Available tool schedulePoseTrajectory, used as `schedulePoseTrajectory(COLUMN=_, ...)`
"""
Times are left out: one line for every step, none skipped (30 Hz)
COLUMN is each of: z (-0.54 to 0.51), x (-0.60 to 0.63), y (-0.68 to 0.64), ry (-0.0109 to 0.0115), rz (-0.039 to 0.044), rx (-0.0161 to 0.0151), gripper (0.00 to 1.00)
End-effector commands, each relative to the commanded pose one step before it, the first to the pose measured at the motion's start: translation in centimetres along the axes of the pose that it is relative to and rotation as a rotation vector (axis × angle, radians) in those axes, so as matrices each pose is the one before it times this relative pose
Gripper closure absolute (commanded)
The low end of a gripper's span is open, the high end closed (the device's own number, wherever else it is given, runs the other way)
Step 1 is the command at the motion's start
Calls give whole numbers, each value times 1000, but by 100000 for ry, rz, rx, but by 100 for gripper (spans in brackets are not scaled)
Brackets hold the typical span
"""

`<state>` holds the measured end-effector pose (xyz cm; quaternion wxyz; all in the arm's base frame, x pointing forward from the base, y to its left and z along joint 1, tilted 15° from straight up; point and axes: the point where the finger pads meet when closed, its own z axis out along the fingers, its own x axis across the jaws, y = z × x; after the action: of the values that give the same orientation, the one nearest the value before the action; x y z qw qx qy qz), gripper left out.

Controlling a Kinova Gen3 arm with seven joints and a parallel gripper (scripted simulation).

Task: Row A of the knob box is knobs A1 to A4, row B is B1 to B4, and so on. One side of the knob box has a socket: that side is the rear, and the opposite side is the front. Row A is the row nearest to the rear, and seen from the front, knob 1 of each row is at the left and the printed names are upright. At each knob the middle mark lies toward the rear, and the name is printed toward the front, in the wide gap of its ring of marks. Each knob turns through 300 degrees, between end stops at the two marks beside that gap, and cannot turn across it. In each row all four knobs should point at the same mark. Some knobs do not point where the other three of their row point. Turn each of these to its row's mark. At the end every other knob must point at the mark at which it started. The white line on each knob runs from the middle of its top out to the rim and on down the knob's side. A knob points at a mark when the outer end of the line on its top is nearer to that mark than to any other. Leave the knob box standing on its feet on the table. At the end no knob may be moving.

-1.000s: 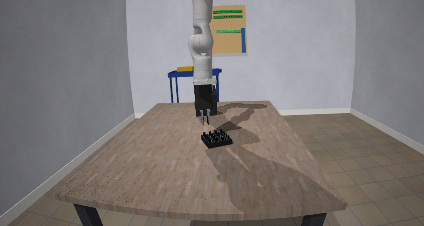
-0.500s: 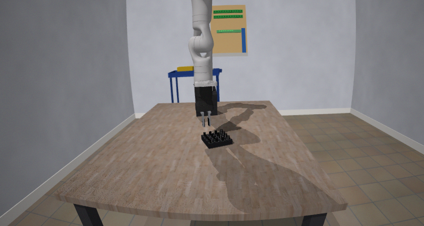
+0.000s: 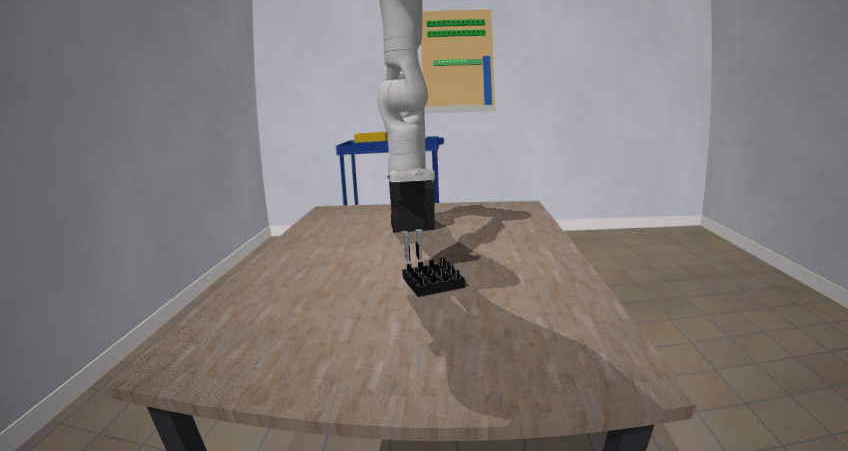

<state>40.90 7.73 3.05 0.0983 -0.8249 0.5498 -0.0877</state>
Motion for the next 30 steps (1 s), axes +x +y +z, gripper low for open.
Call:
schedulePoseTrajectory(z=469, x=162, y=-181, ry=161, rz=-1422, rx=218, gripper=54)
schedulePoseTrajectory(z=103, x=7, y=-37, ry=13, rz=-13, rx=50, gripper=54)
schedulePoseTrajectory(z=100, x=3, y=-19, ry=5, rz=-6, rx=23, gripper=54)
schedulePoseTrajectory(z=96, x=0, y=-3, ry=0, rz=1, rx=-2, gripper=54)
schedulePoseTrajectory(z=91, x=0, y=5, ry=0, rz=4, rx=-12, gripper=54)
schedulePoseTrajectory(z=86, x=0, y=5, ry=2, rz=4, rx=-11, gripper=54)
schedulePoseTrajectory(z=80, x=1, y=1, ry=4, rz=3, rx=-6, gripper=54)
schedulePoseTrajectory(z=75, x=1, y=-2, ry=3, rz=1, rx=-1, gripper=54)
schedulePoseTrajectory(z=71, x=0, y=-4, ry=0, rz=0, rx=1, gripper=54)
schedulePoseTrajectory(z=64, x=0, y=-2, ry=0, rz=1, rx=-1, gripper=54)
schedulePoseTrajectory(z=58, x=0, y=0, ry=1, rz=2, rx=-4, gripper=54)
schedulePoseTrajectory(z=51, x=0, y=2, ry=1, rz=2, rx=-6, gripper=54)
schedulePoseTrajectory(z=45, x=0, y=2, ry=1, rz=2, rx=-6, gripper=54)
schedulePoseTrajectory(z=38, x=0, y=2, ry=2, rz=2, rx=-5, gripper=54)
schedulePoseTrajectory(z=0, x=0, y=0, ry=0, rz=0, rx=0, gripper=54)
schedulePoseTrajectory(z=0, x=0, y=0, ry=0, rz=0, rx=0, gripper=54)
schedulePoseTrajectory(z=32, x=0, y=1, ry=2, rz=1, rx=-3, gripper=54)
schedulePoseTrajectory(z=26, x=1, y=-2, ry=2, rz=0, rx=2, gripper=54)
schedulePoseTrajectory(z=20, x=1, y=-2, ry=2, rz=0, rx=2, gripper=54)
schedulePoseTrajectory(z=15, x=1, y=-1, ry=2, rz=0, rx=1, gripper=54)
schedulePoseTrajectory(z=11, x=0, y=-1, ry=1, rz=0, rx=1, gripper=54)
schedulePoseTrajectory(z=7, x=0, y=-1, ry=1, rz=0, rx=1, gripper=54)
schedulePoseTrajectory(z=4, x=0, y=0, ry=0, rz=0, rx=0, gripper=54)
schedulePoseTrajectory(z=2, x=0, y=0, ry=0, rz=0, rx=0, gripper=54)
schedulePoseTrajectory(z=0, x=0, y=0, ry=0, rz=0, rx=0, gripper=54)
schedulePoseTrajectory(z=0, x=0, y=0, ry=0, rz=0, rx=0, gripper=54)
schedulePoseTrajectory(z=0, x=0, y=0, ry=0, rz=0, rx=0, gripper=54)
schedulePoseTrajectory(z=0, x=0, y=0, ry=0, rz=0, rx=0, gripper=54)
schedulePoseTrajectory(z=0, x=0, y=0, ry=0, rz=0, rx=0, gripper=54)
schedulePoseTrajectory(z=0, x=0, y=0, ry=0, rz=0, rx=0, gripper=54)
